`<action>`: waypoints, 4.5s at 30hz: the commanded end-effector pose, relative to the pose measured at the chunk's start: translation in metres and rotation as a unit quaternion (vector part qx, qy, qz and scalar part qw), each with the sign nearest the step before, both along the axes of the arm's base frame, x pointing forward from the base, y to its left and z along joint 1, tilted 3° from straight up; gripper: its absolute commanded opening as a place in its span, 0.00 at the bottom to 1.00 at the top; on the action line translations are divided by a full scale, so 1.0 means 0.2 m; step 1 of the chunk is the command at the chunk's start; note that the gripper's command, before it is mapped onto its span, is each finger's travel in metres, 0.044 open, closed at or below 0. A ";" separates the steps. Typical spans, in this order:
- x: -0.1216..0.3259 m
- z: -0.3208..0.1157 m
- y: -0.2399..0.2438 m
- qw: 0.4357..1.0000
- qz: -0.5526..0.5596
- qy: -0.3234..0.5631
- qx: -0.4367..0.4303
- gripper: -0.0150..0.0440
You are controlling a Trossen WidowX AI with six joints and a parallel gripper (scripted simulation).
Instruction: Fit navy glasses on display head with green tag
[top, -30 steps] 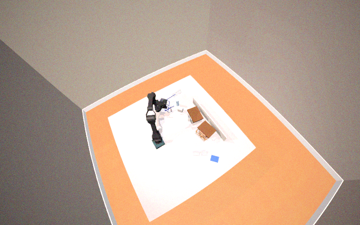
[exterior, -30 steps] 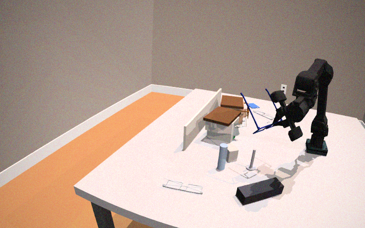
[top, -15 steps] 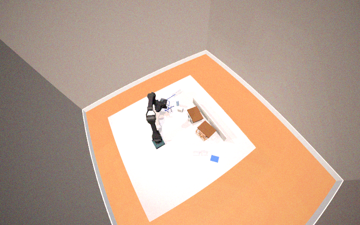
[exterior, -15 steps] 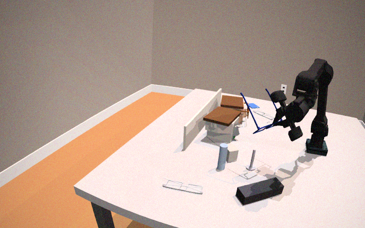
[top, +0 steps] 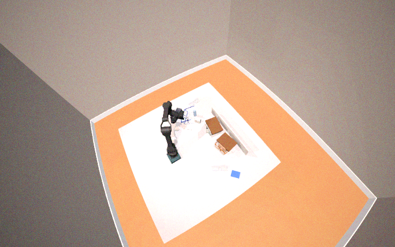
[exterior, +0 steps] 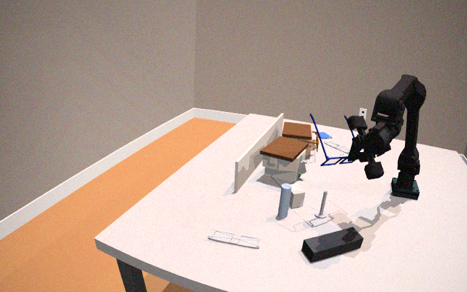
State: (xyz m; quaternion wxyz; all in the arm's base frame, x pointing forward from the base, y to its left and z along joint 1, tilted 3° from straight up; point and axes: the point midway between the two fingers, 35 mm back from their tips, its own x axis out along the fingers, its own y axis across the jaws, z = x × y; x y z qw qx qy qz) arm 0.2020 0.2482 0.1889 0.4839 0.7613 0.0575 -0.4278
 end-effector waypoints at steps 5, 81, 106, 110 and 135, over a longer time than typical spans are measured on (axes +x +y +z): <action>0.03 -0.02 -0.08 0.989 -0.120 -0.023 0.087 0.25; 0.17 -0.17 -0.69 -0.175 -0.840 -0.335 0.390 0.25; 0.15 -0.20 -0.85 -0.629 -0.652 -0.371 0.202 0.25; 0.15 -0.21 -0.87 -0.687 -0.603 -0.371 0.163 0.25; 0.15 -0.26 -0.95 -0.883 -0.321 -0.335 -0.068 0.25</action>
